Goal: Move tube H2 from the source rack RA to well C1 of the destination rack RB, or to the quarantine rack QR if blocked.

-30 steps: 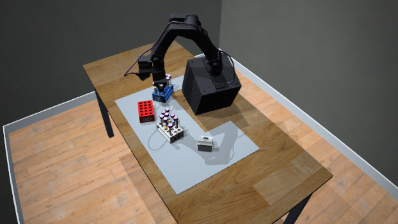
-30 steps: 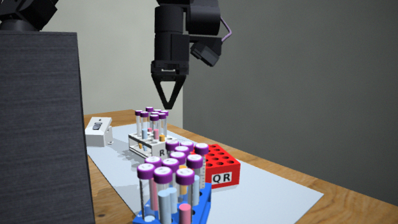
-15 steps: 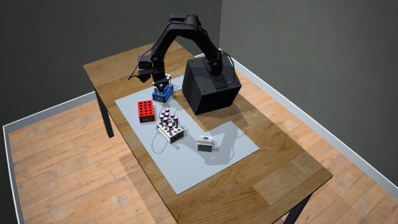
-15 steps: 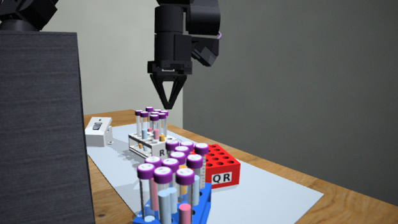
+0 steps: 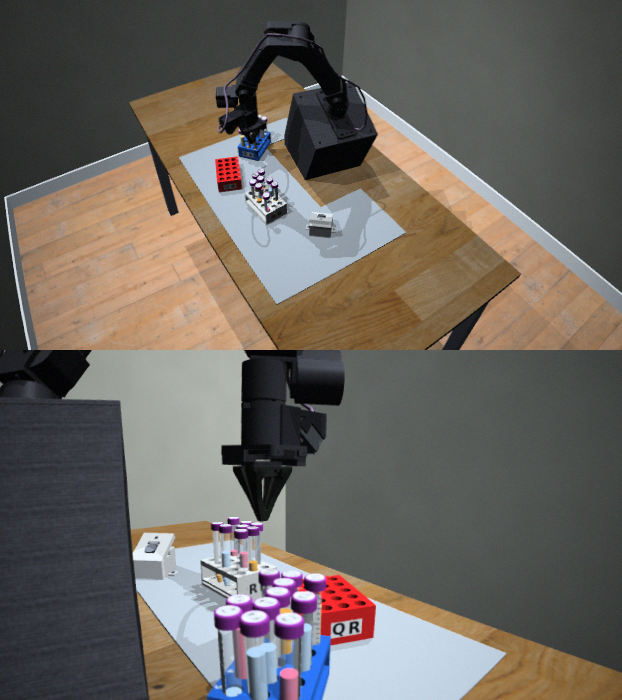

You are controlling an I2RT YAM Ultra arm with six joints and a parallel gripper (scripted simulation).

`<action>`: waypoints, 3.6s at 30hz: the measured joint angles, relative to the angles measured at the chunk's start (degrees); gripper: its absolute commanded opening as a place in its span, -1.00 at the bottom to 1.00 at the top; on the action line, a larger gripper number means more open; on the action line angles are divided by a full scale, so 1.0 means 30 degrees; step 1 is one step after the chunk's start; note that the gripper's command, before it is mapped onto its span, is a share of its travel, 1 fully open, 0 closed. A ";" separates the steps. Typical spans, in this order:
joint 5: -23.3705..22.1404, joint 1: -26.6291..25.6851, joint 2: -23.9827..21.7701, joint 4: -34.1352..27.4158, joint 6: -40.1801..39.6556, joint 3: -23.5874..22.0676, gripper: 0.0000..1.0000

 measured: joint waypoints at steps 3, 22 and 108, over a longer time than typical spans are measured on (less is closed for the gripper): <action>0.0000 0.0000 0.0000 0.0000 -0.1843 0.0000 -1.00; 0.0007 0.0000 0.0000 0.0000 -1.1715 0.0000 -1.00; -0.0423 0.9012 -0.5049 0.0495 -0.4124 -0.1843 -1.00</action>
